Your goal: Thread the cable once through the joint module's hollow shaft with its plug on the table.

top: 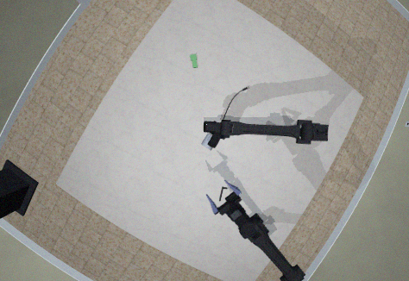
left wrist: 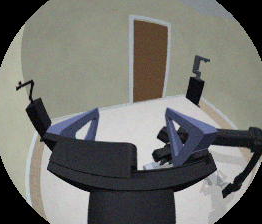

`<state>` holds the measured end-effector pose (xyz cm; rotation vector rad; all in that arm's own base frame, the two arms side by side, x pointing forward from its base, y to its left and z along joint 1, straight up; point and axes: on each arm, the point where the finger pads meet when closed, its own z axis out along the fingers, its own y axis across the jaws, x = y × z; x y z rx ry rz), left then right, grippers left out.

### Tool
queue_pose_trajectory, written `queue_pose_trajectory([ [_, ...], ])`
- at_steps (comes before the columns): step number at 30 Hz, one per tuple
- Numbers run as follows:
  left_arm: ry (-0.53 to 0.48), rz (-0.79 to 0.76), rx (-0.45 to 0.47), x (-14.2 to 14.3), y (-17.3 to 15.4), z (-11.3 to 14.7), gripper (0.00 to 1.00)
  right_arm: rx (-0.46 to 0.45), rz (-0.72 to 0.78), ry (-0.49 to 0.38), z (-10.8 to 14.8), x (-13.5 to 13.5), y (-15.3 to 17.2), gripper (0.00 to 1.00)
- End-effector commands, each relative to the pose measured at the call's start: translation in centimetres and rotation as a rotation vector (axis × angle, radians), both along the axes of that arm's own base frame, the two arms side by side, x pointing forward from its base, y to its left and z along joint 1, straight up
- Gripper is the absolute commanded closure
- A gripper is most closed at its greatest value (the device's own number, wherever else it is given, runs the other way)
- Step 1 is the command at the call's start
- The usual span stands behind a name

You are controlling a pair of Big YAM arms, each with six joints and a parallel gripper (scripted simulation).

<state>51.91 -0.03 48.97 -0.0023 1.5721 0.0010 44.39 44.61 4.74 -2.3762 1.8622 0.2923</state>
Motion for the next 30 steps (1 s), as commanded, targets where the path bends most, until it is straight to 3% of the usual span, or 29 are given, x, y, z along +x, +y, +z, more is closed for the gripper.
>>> queue_pose_trajectory([
  [1,-0.069,0.006,0.006,0.0,0.3,4.2,0.04,0.007,0.004,-0.005,0.6,0.5,-0.3,1.0],
  [4,-0.069,0.006,0.006,0.0,0.3,4.2,0.04,0.033,-0.001,-0.036,1.8,1.1,-0.4,1.0],
  [21,-0.069,0.006,0.006,0.0,0.3,4.2,0.04,0.023,-0.002,-0.055,1.8,1.3,-0.7,1.0],
  [24,-0.069,0.006,0.006,0.0,0.3,4.2,0.04,0.013,-0.002,-0.041,0.4,1.2,-0.9,1.0],
  [30,-0.069,0.006,0.006,0.0,0.3,4.2,0.04,0.031,-0.003,-0.053,1.4,1.3,-0.9,1.0],
])
